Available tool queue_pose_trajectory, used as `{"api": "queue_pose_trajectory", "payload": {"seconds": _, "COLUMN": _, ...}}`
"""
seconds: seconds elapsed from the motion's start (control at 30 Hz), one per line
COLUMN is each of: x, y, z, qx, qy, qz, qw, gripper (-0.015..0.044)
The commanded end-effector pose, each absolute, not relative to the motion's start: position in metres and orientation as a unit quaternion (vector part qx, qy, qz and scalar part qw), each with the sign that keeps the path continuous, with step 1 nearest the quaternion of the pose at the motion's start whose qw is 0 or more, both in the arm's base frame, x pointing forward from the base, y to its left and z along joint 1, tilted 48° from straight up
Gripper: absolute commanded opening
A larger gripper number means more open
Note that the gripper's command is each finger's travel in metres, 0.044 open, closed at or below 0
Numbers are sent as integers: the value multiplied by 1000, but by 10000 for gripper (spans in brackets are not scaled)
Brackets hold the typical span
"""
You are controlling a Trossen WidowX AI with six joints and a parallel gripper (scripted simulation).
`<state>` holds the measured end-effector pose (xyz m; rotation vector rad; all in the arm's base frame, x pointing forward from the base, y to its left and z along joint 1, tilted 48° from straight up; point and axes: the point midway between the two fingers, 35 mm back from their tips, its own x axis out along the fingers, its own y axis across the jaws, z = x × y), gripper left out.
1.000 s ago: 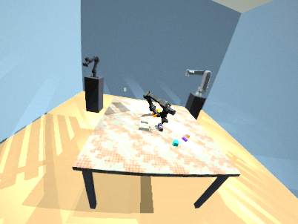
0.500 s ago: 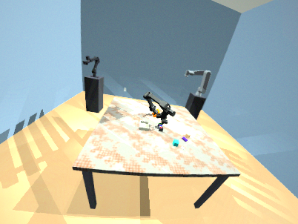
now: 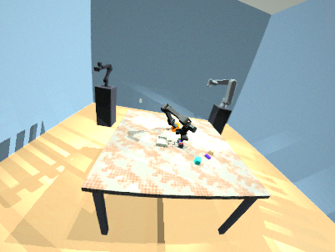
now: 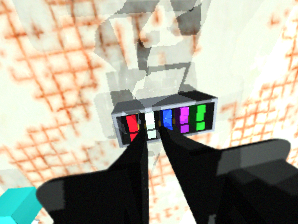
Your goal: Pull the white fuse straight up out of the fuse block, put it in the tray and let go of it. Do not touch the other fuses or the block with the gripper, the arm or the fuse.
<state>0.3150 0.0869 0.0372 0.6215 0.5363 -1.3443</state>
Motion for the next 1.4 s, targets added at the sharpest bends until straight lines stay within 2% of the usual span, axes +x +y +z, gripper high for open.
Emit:
{"api": "queue_pose_trajectory", "payload": {"seconds": 0.0, "x": 316, "y": 83, "z": 34, "qx": 277, "qy": 241, "qz": -604, "qw": 707, "gripper": 68}}
{"api": "queue_pose_trajectory", "payload": {"seconds": 0.8, "x": 318, "y": 74, "z": 26, "qx": 277, "qy": 240, "qz": -604, "qw": 708, "gripper": 68}}
{"api": "queue_pose_trajectory", "payload": {"seconds": 1.13, "x": 317, "y": 75, "z": 27, "qx": 279, "qy": 241, "qz": -605, "qw": 706, "gripper": 1}}
{"api": "queue_pose_trajectory", "payload": {"seconds": 1.37, "x": 317, "y": 76, "z": 28, "qx": 279, "qy": 241, "qz": -605, "qw": 706, "gripper": 0}}
